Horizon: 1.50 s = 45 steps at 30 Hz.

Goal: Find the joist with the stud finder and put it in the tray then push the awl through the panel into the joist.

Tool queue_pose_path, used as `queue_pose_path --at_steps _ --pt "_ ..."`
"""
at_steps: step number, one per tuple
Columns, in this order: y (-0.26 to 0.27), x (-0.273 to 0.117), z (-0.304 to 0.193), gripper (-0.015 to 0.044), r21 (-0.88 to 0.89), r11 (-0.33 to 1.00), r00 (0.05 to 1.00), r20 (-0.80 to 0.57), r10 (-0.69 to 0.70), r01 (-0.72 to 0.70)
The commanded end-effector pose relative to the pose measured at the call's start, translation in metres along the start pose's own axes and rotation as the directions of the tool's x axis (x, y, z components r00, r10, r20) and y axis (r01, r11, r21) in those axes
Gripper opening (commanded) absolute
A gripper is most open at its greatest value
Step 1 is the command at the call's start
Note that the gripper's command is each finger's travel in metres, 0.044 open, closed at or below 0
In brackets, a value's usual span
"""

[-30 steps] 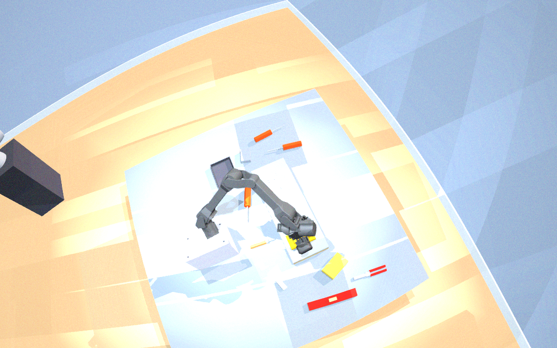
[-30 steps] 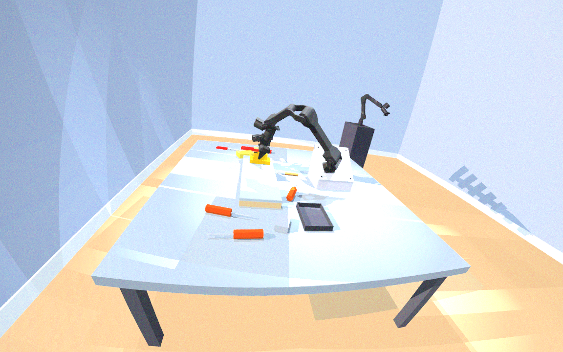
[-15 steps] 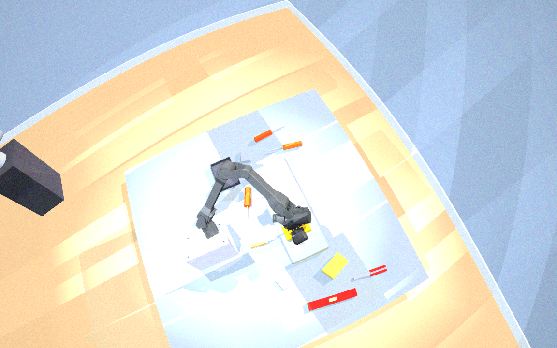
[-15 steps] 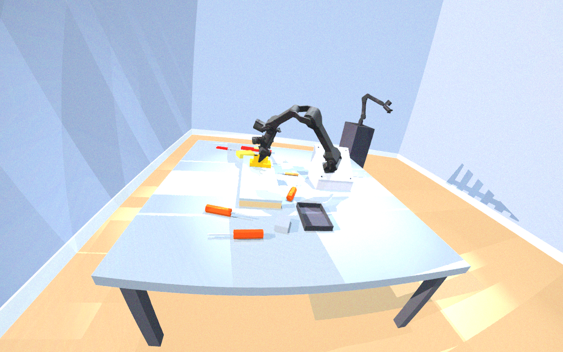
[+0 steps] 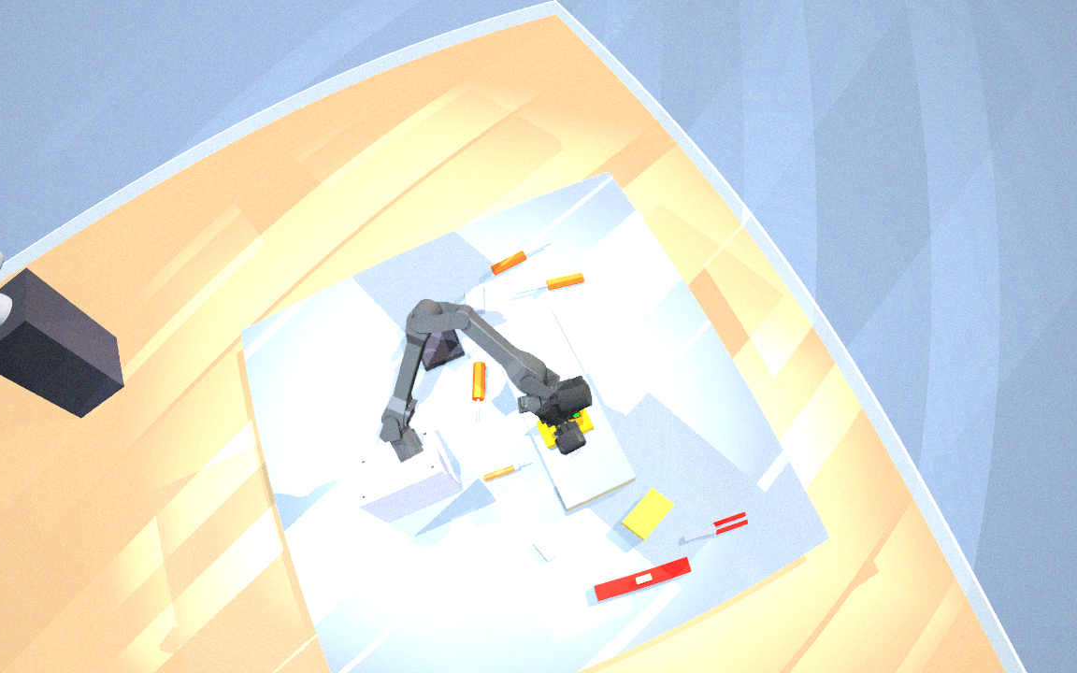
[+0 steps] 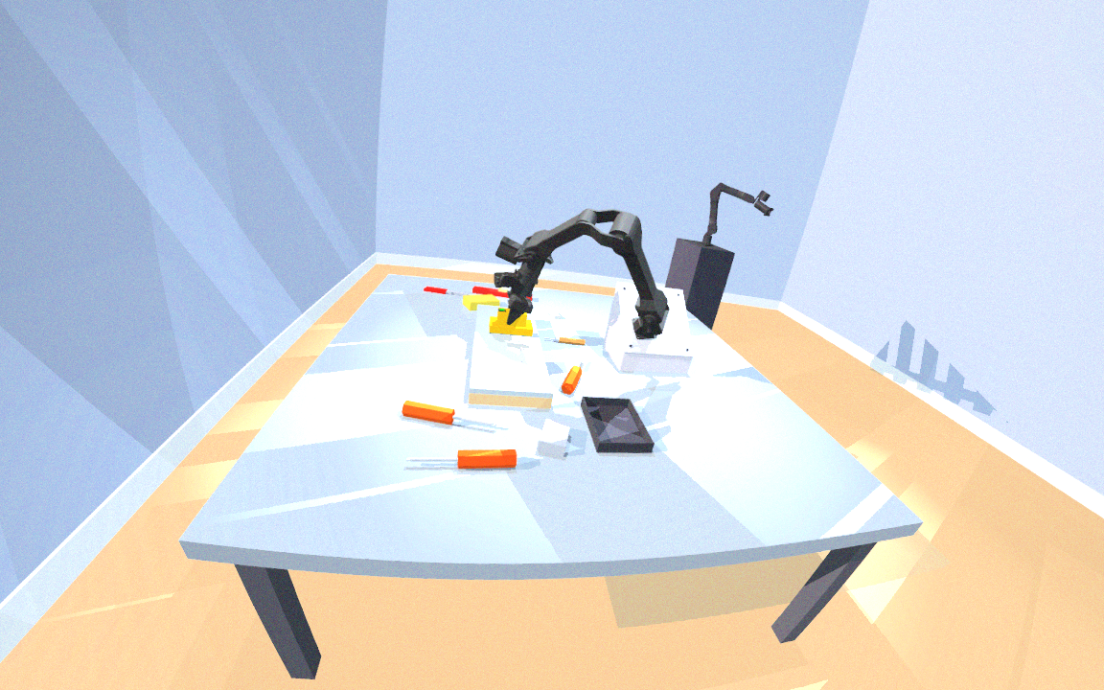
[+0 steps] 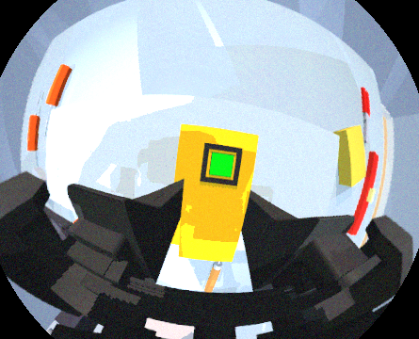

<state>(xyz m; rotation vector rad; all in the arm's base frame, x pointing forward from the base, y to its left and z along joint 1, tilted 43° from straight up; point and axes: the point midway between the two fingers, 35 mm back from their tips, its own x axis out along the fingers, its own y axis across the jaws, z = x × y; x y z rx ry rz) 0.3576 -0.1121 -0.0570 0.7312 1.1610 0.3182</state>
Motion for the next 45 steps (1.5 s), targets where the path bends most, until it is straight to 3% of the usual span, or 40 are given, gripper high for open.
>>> queue_pose_path --at_steps 1,45 --pt "0.016 0.001 0.0 0.0 -0.002 1.0 1.0 -0.001 0.008 -0.008" --pt "0.159 0.0 0.0 0.0 0.001 1.0 1.0 -0.002 0.016 -0.016"
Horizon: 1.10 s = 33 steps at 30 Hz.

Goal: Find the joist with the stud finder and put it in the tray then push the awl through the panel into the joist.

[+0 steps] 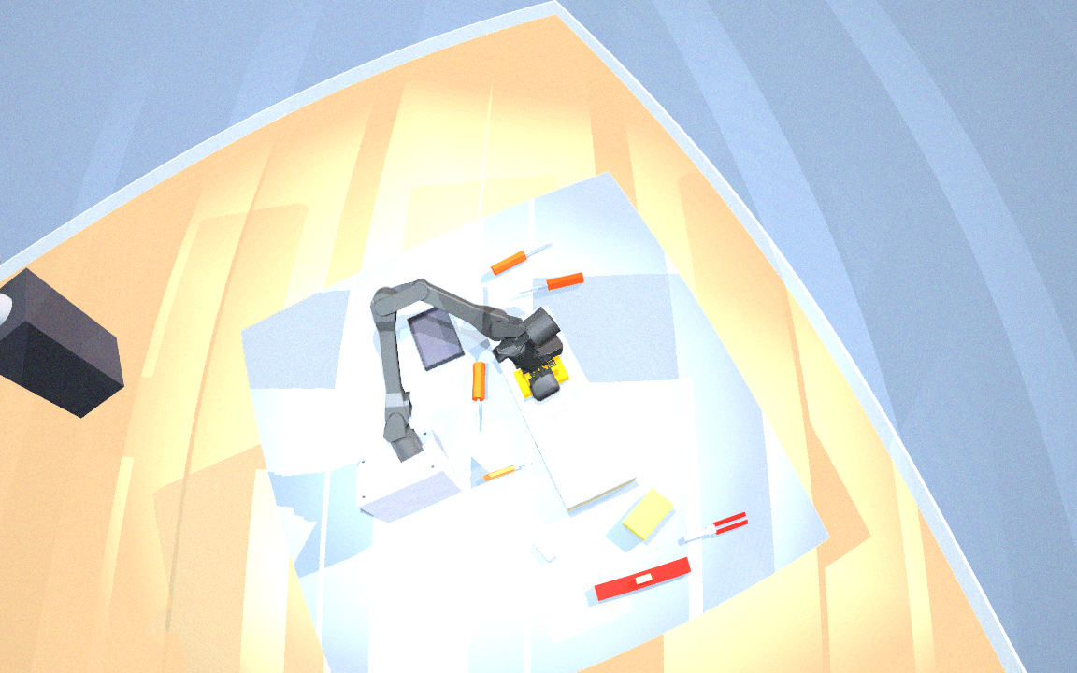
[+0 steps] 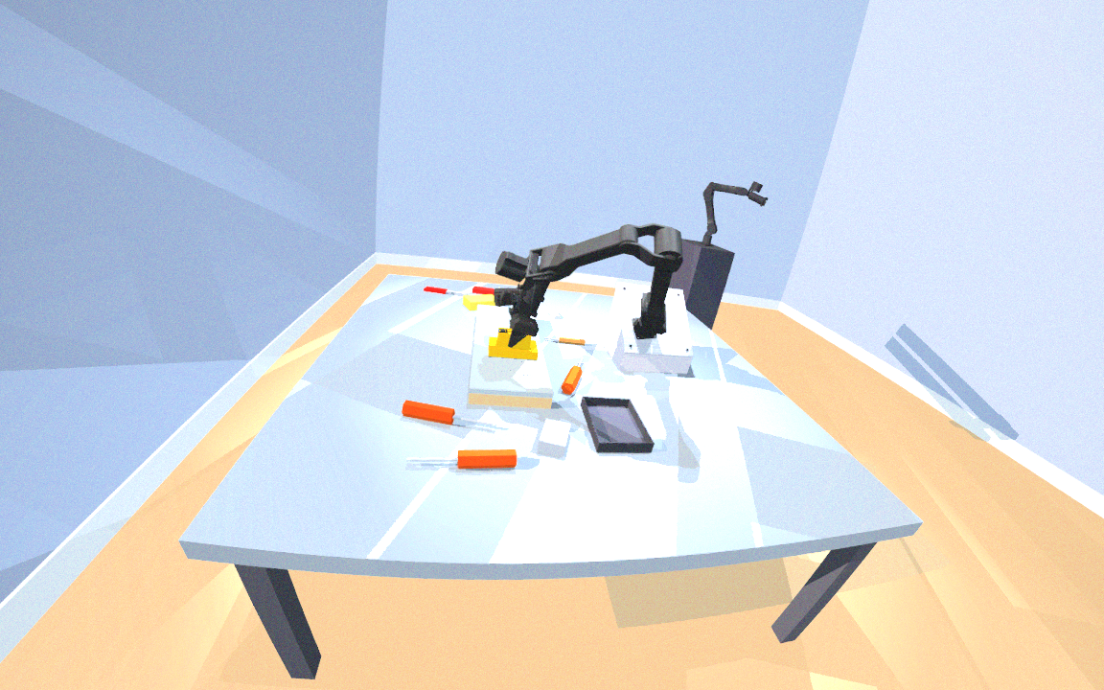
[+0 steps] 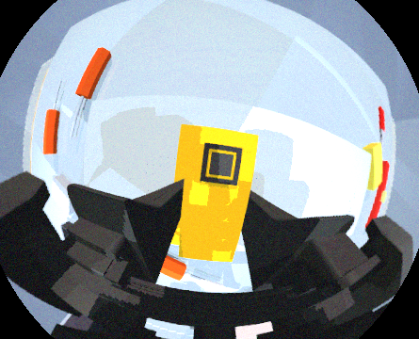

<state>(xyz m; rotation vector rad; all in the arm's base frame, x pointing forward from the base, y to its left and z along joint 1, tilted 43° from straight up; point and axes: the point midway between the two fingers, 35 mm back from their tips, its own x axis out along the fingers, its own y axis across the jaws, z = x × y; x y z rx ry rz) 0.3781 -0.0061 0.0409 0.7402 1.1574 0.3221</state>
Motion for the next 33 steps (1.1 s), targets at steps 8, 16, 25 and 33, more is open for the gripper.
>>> queue_pose_path --at_steps 8,16,25,33 --pt "0.039 0.0 -0.001 0.0 -0.003 1.0 1.0 -0.003 0.009 -0.009" --pt "0.066 0.0 -0.001 0.0 -0.002 1.0 1.0 -0.003 0.01 -0.01" --pt "0.095 -0.001 -0.001 0.0 -0.002 1.0 1.0 -0.003 0.012 -0.012" --pt "0.121 -0.001 -0.001 0.0 -0.002 1.0 1.0 -0.003 0.014 -0.014"
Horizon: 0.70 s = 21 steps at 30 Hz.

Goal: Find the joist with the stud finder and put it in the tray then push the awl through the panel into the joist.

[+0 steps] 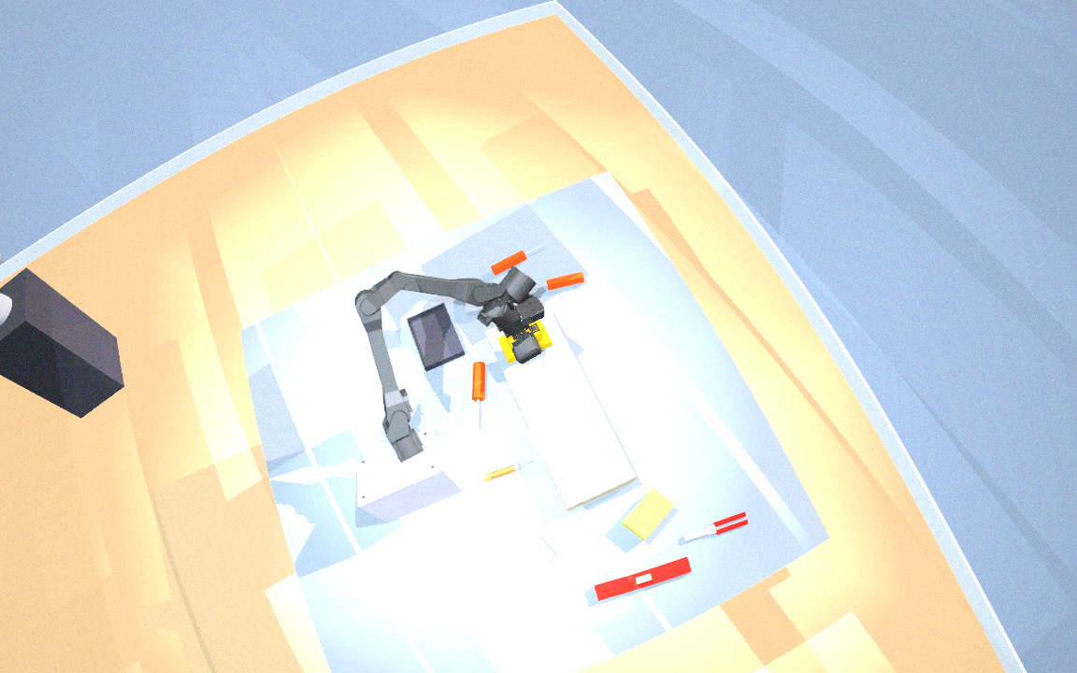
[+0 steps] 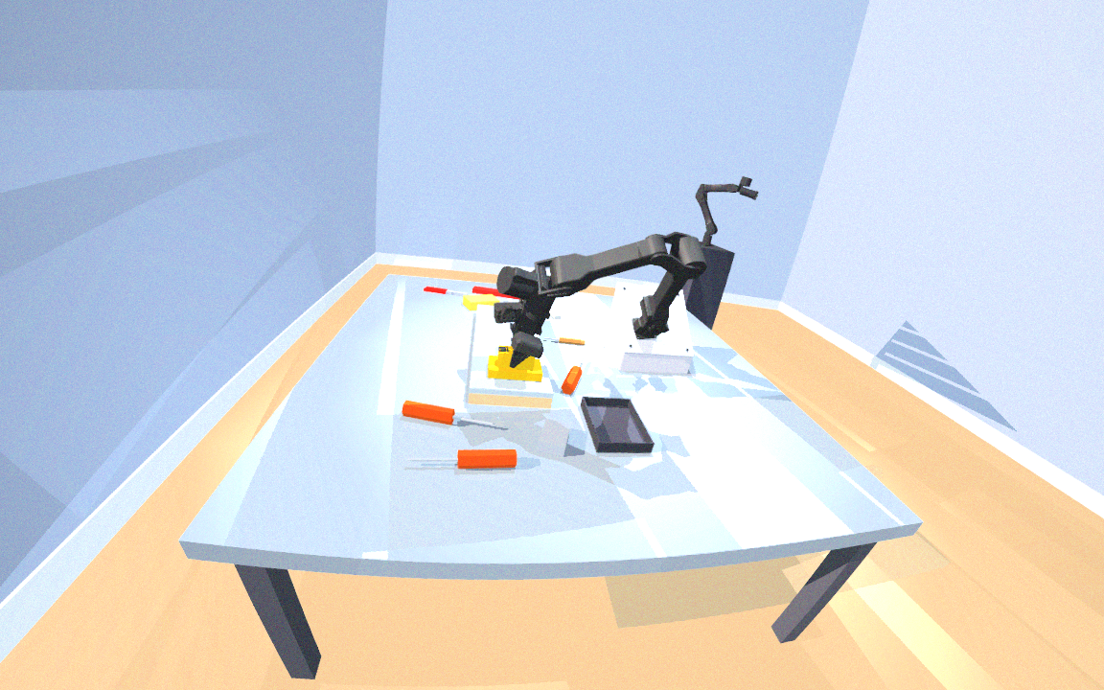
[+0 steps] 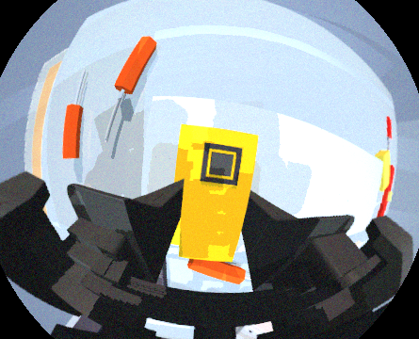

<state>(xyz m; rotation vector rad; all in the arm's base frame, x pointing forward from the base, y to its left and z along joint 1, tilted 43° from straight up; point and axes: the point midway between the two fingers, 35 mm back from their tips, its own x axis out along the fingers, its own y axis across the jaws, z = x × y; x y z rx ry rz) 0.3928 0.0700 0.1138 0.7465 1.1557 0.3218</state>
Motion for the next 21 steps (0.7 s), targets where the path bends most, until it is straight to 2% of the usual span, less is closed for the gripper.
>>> queue_pose_path --at_steps 1,15,21 --pt "0.018 0.0 -0.001 0.0 -0.007 1.0 1.0 -0.004 0.011 -0.011" --pt "0.018 0.0 -0.001 0.0 -0.007 1.0 1.0 -0.002 0.008 -0.008" --pt "0.002 0.0 -0.001 0.0 -0.007 1.0 1.0 -0.004 0.009 -0.01"
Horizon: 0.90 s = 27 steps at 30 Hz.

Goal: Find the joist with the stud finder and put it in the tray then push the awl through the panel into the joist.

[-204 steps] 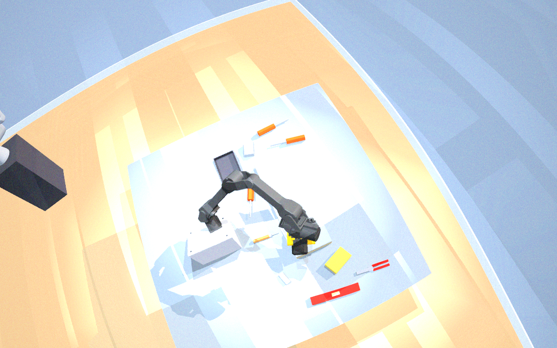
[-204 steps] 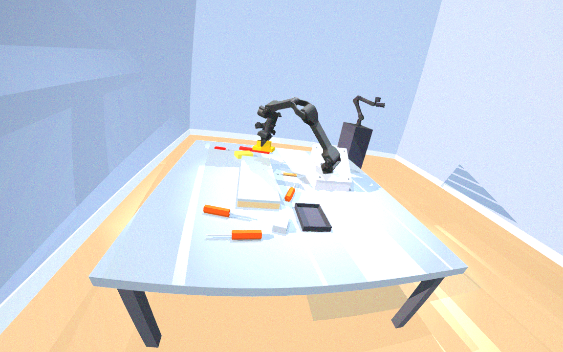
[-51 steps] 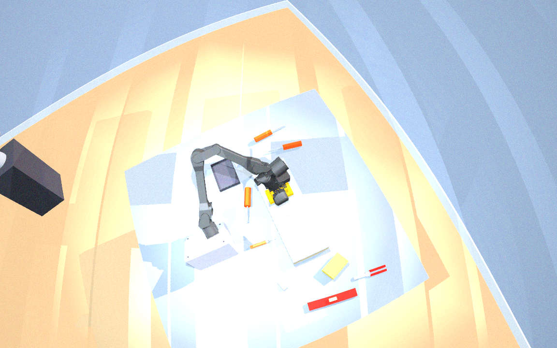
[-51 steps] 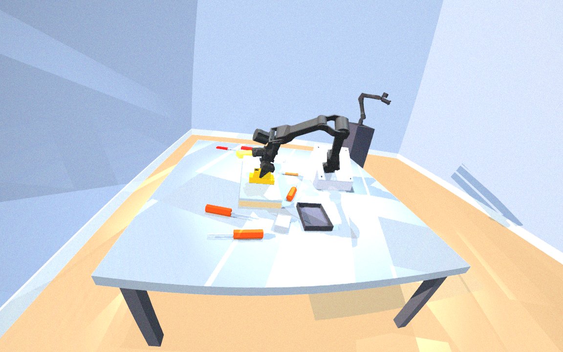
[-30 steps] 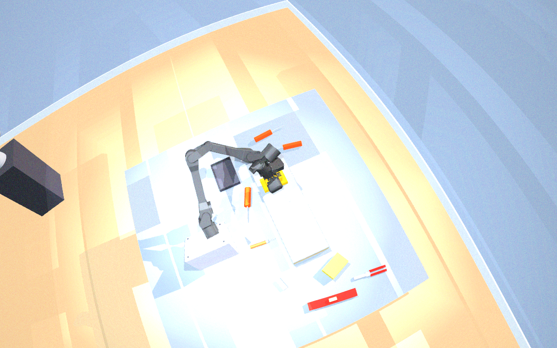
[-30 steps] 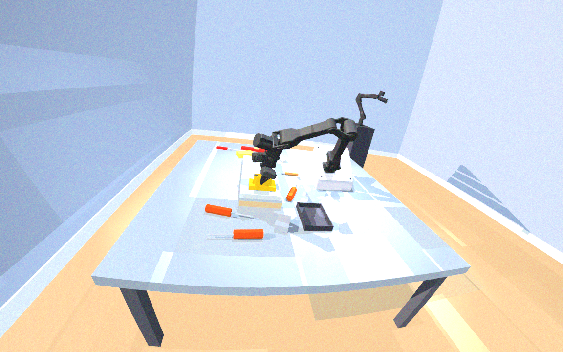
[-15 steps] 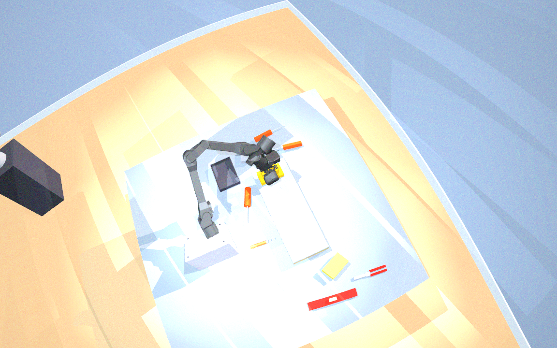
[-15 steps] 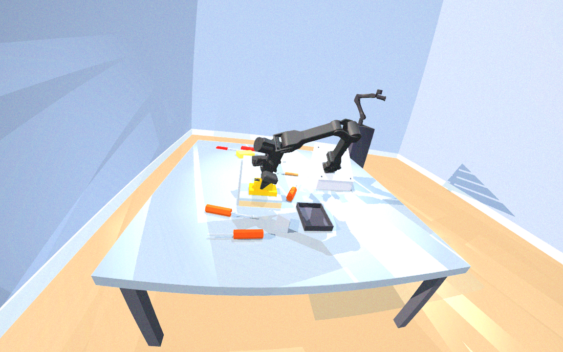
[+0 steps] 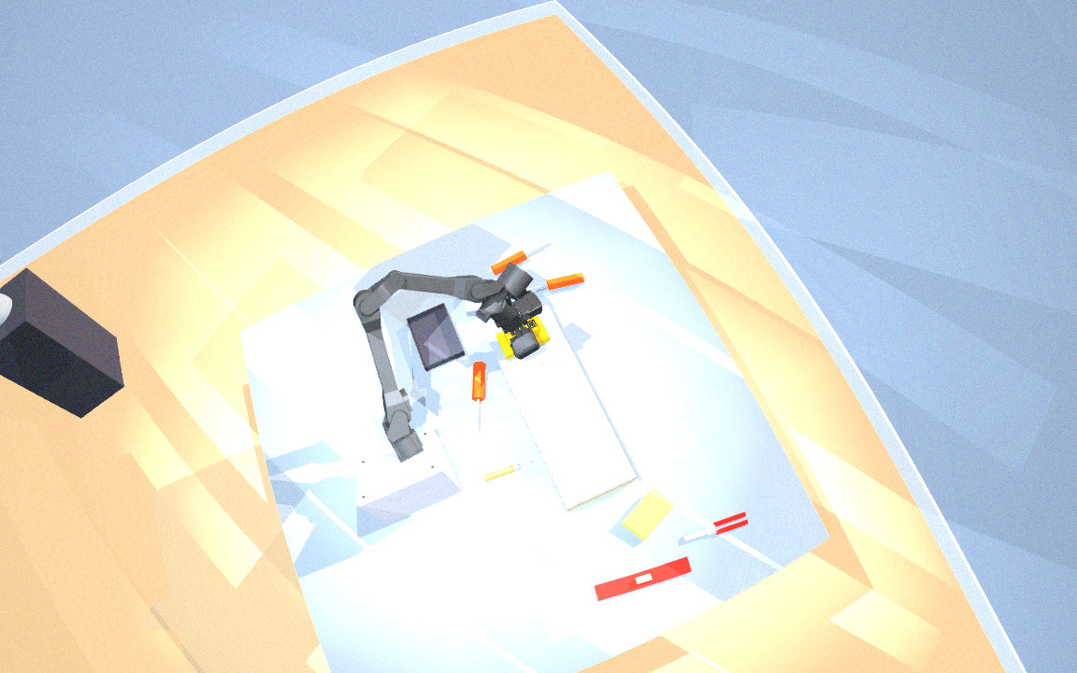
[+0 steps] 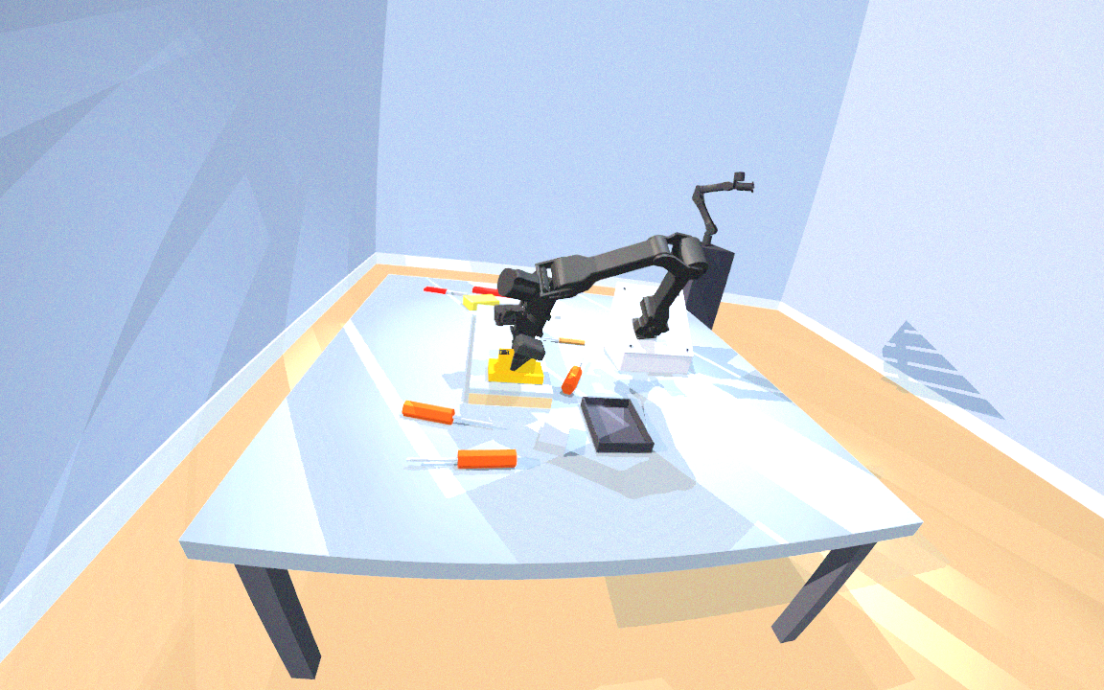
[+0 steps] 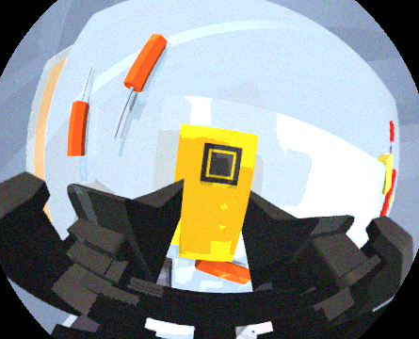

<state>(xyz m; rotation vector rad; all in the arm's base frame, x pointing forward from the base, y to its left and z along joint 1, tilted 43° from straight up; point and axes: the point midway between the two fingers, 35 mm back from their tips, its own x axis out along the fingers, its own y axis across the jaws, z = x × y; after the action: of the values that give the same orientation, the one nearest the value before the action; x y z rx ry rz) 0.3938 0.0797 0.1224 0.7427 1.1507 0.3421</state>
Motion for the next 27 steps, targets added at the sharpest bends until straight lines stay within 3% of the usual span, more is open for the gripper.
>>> queue_pose_path --at_steps 1,27 --pt "-0.014 0.0 -0.001 0.0 0.007 1.0 1.0 -0.001 -0.004 0.004" --pt "-0.099 0.0 -0.001 0.0 0.006 1.0 1.0 -0.002 -0.009 0.009"
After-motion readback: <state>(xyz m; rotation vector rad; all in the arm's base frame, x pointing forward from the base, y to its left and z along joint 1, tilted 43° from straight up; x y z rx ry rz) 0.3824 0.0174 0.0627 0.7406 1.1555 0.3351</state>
